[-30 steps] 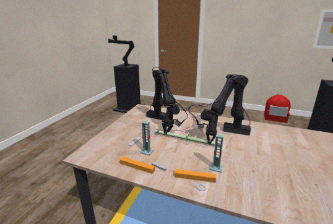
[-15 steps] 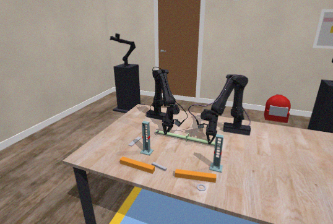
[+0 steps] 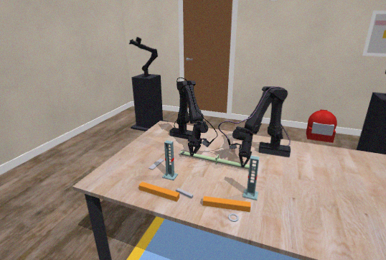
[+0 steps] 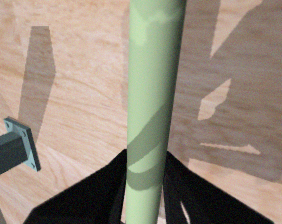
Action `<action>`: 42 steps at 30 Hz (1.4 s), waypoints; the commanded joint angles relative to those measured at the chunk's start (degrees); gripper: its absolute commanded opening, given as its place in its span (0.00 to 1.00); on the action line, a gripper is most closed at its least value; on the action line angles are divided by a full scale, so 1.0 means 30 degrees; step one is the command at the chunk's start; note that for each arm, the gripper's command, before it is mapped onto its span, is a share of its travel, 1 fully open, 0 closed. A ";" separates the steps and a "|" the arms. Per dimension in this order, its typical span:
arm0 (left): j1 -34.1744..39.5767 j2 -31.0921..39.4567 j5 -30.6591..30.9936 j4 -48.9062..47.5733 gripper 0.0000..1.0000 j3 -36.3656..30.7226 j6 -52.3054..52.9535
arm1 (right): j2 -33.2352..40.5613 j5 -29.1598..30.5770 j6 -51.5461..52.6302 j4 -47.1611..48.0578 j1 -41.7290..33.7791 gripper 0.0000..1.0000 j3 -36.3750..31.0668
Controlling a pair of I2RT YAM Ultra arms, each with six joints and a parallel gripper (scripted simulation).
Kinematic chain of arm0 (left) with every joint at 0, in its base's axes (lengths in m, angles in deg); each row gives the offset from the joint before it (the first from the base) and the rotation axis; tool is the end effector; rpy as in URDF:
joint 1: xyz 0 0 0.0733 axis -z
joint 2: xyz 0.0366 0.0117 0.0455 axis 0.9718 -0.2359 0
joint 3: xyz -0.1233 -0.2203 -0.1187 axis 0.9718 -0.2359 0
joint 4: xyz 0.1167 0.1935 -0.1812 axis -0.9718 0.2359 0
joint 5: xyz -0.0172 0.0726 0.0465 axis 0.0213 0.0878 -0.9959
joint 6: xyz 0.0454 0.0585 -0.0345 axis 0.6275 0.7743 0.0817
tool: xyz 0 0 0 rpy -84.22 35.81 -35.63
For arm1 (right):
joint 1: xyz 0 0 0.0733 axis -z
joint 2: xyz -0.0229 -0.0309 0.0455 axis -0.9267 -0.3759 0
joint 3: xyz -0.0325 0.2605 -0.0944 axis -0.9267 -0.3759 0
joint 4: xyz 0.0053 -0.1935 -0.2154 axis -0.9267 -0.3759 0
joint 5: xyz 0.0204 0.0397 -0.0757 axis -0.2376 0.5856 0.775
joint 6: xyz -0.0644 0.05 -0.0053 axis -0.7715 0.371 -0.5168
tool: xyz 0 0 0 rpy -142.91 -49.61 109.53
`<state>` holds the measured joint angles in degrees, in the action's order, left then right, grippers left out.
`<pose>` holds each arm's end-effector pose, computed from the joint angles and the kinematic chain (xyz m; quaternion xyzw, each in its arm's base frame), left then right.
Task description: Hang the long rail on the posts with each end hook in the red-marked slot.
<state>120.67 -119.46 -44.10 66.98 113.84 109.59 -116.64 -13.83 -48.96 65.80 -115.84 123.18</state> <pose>0.2212 -0.1824 0.0604 0.7070 0.6611 0.1750 0.1800 0.2221 0.2089 0.0674 -0.6877 0.6786 -0.1800 0.1852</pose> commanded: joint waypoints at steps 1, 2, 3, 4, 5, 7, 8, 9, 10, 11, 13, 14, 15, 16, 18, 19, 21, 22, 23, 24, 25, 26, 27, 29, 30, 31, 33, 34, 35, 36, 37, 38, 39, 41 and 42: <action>0.0042 0.0715 -0.0120 0.0126 0.19 0.0038 -0.0022 | 0.0293 0.0111 0.0011 -0.0256 -0.0033 0.19 0.0180; 0.0055 0.0777 -0.0130 0.0196 0.19 0.0050 -0.0031 | 0.0351 0.0121 0.0022 -0.0323 -0.0047 0.19 0.0192; 0.0070 0.0855 -0.0142 0.0292 0.19 0.0072 -0.0044 | 0.0426 0.0129 0.0029 -0.0414 -0.0058 0.19 0.0213; 0.0085 0.0948 -0.0156 0.0416 0.19 0.0104 -0.0061 | 0.0516 0.0136 0.0031 -0.0527 -0.0068 0.19 0.0244; 0.0101 0.1059 -0.0170 0.0566 0.19 0.0147 -0.0080 | 0.0620 0.0142 0.0028 -0.0661 -0.0075 0.19 0.0285; 0.0137 0.1324 -0.0207 0.0940 0.19 0.0265 -0.0124 | 0.0865 0.0153 0.0008 -0.0984 -0.0083 0.19 0.0396; 0.0156 0.1477 -0.0229 0.1162 0.19 0.0341 -0.0149 | 0.1008 0.0159 -0.0009 -0.1176 -0.0083 0.19 0.0468; 0.0172 0.1595 -0.0245 0.1339 0.19 0.0402 -0.0170 | 0.1117 0.0161 -0.0024 -0.1326 -0.0083 0.19 0.0526; 0.0189 0.1737 -0.0265 0.1555 0.19 0.0480 -0.0194 | 0.1250 0.0162 -0.0044 -0.1511 -0.0080 0.19 0.0599; 0.0189 0.1737 -0.0265 0.1555 0.19 0.0480 -0.0194 | 0.1250 0.0162 -0.0044 -0.1511 -0.0080 0.19 0.0599; 0.0219 0.1946 -0.0293 0.1877 0.19 0.0592 -0.0234 | 0.1438 0.0162 -0.0068 -0.1784 -0.0079 0.19 0.0707; 0.0235 0.2118 -0.0324 0.2154 0.19 0.0708 -0.0257 | 0.1603 0.0172 -0.0111 -0.2029 -0.0069 0.19 0.0822; 0.0251 0.2294 -0.0358 0.2443 0.19 0.0836 -0.0281 | 0.1765 0.0184 -0.0159 -0.2291 -0.0057 0.19 0.0955; 0.0268 0.2477 -0.0393 0.2749 0.19 0.0974 -0.0307 | 0.1930 0.0196 -0.0211 -0.2570 -0.0042 0.19 0.1103; 0.0303 0.2856 -0.0466 0.3423 0.19 0.1294 -0.0366 | 0.2267 0.0214 -0.0328 -0.3180 -0.0007 0.19 0.1443; 0.0322 0.3049 -0.0505 0.3794 0.19 0.1483 -0.0395 | 0.2443 0.0225 -0.0386 -0.3505 0.0012 0.19 0.1626; 0.0360 0.3385 -0.0581 0.4511 0.19 0.1873 -0.0447 | 0.2754 0.0253 -0.0483 -0.4119 0.0044 0.19 0.1986; 0.0379 0.3538 -0.0620 0.4864 0.19 0.2073 -0.0472 | 0.2898 0.0268 -0.0529 -0.4419 0.0059 0.19 0.2169; 0.0393 0.3678 -0.0658 0.5211 0.19 0.2280 -0.0493 | 0.3030 0.0283 -0.0577 -0.4713 0.0077 0.19 0.2357; 0.0406 0.3799 -0.0690 0.5545 0.19 0.2486 -0.0522 | 0.3142 0.0284 -0.0637 -0.4990 0.0106 0.19 0.2545; 0.0408 0.3903 -0.0716 0.5870 0.19 0.2700 -0.0545 | 0.3236 0.0279 -0.0711 -0.5256 0.0146 0.19 0.2743; 0.0396 0.3984 -0.0738 0.6175 0.19 0.2920 -0.0555 | 0.3309 0.0269 -0.0794 -0.5504 0.0197 0.19 0.2947; 0.0370 0.4041 -0.0753 0.6455 0.19 0.3142 -0.0551 | 0.3356 0.0255 -0.0884 -0.5729 0.0259 0.19 0.3155; 0.0370 0.4041 -0.0753 0.6455 0.19 0.3142 -0.0551 | 0.3356 0.0255 -0.0884 -0.5729 0.0259 0.19 0.3155; 0.0340 0.4063 -0.0773 0.6813 0.19 0.3435 -0.0554 | 0.3362 0.0235 -0.0976 -0.6006 0.0332 0.19 0.3425; 0.0282 0.4071 -0.0767 0.6979 0.19 0.3616 -0.0517 | 0.3364 0.0205 -0.1083 -0.6136 0.0416 0.19 0.3600; 0.0116 0.4014 -0.0732 0.7227 0.19 0.3977 -0.0395 | 0.3292 0.0126 -0.1321 -0.6326 0.0621 0.19 0.3959; 0.0007 0.3952 -0.0704 0.7308 0.19 0.4157 -0.0306 | 0.3220 0.0079 -0.1455 -0.6386 0.0742 0.19 0.4145; -0.0119 0.3867 -0.0669 0.7358 0.19 0.4336 -0.0198 | 0.3124 0.0026 -0.1597 -0.6423 0.0875 0.19 0.4334; -0.0275 0.3768 -0.0625 0.7385 0.19 0.4524 -0.0055 | 0.3006 -0.0029 -0.1747 -0.6445 0.1018 0.19 0.4543; -0.0454 0.3648 -0.0572 0.7381 0.19 0.4714 0.0113 | 0.2863 -0.0089 -0.1904 -0.6444 0.1172 0.19 0.4762; -0.0650 0.3504 -0.0508 0.7345 0.19 0.4905 0.0301 | 0.2693 -0.0155 -0.2069 -0.6416 0.1336 0.19 0.4985; -0.0855 0.3345 -0.0436 0.7293 0.19 0.5097 0.0499 | 0.2508 -0.0224 -0.2234 -0.6376 0.1502 0.19 0.5212; -0.1262 0.2982 -0.0276 0.7159 0.19 0.5481 0.0895 | 0.2090 -0.0366 -0.2550 -0.6283 0.1825 0.19 0.5670; -0.1460 0.2770 -0.0193 0.7083 0.19 0.5674 0.1090 | 0.1859 -0.0435 -0.2694 -0.6235 0.1979 0.19 0.5898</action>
<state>118.05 -110.33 -43.99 88.48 127.17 110.12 -109.88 -15.73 -54.71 46.98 -111.67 137.76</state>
